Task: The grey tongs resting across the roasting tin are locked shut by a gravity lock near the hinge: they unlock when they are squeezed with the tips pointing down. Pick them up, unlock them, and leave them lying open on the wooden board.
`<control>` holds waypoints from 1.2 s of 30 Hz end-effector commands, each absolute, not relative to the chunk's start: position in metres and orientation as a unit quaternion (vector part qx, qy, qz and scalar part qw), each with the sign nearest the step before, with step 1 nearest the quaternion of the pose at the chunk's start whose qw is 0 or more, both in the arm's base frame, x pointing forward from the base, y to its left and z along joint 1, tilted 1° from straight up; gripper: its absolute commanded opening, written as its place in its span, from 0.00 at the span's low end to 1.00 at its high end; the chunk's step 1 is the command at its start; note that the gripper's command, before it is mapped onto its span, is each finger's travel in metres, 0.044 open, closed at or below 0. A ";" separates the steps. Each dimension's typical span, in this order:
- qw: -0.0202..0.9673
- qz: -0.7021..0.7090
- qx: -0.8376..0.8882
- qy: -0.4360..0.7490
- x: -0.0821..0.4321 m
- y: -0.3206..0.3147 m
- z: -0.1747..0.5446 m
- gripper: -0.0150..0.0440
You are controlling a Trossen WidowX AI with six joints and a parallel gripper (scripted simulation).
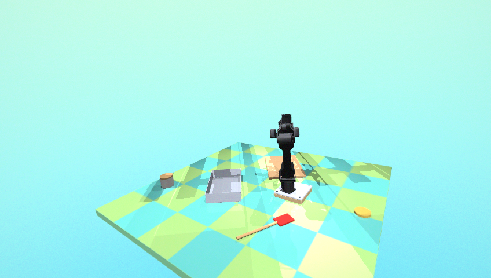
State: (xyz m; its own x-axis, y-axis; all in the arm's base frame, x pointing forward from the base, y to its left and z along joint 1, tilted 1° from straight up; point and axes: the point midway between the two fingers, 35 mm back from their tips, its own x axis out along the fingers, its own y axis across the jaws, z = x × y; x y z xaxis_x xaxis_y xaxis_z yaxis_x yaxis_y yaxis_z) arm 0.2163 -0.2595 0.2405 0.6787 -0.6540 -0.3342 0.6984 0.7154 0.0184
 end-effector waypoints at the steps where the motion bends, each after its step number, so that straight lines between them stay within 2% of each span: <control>1: 0.911 -0.369 0.081 0.166 0.219 -0.263 0.241 0.00; 36: 0.831 -0.339 0.188 0.398 0.242 -0.288 0.208 0.00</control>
State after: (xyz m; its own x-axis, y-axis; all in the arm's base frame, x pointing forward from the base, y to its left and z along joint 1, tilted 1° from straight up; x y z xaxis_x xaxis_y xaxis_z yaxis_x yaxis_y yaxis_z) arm 0.2409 -0.2860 0.2092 0.4799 -0.4382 -0.7600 0.7135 0.6990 0.0474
